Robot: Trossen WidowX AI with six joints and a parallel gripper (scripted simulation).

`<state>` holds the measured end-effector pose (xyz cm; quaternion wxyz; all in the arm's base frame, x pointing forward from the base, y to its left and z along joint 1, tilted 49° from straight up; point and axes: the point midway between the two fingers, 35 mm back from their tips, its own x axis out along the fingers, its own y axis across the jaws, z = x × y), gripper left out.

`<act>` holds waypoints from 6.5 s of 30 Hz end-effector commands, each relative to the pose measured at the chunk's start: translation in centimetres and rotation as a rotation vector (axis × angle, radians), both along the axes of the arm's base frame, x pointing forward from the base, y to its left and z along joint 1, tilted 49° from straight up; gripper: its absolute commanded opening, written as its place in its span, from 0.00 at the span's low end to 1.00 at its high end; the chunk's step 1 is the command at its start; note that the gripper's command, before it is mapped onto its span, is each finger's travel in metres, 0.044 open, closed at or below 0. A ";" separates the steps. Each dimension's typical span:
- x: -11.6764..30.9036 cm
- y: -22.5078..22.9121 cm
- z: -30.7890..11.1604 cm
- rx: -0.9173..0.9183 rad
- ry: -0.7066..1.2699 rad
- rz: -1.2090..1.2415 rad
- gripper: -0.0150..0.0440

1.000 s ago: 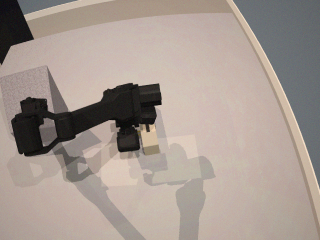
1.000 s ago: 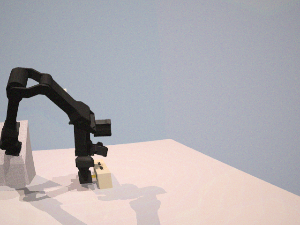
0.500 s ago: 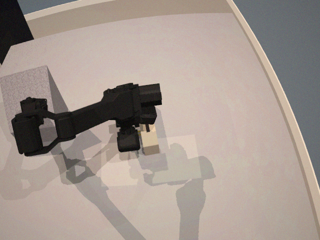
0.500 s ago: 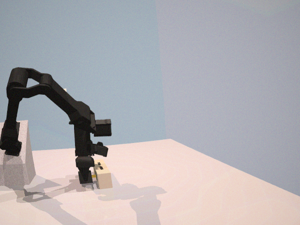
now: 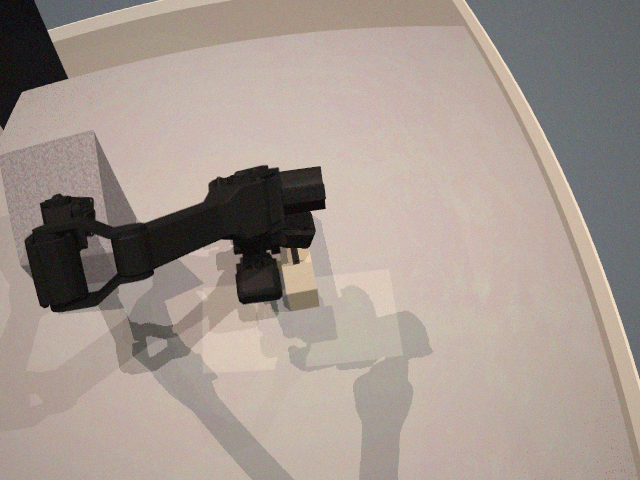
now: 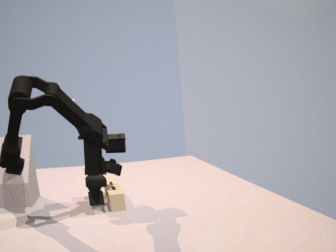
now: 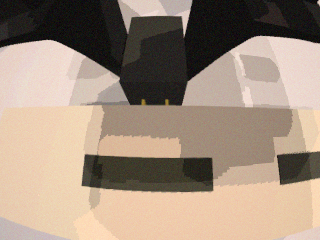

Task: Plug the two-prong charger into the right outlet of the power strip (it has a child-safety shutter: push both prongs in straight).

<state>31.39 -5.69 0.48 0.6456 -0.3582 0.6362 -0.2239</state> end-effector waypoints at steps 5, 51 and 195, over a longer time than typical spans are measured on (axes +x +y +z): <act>0.3 0.1 0.1 -0.003 0.002 0.002 0.25; 1.9 0.4 0.1 -0.003 0.001 0.002 0.25; 1.6 0.3 0.0 -0.010 0.030 0.000 0.97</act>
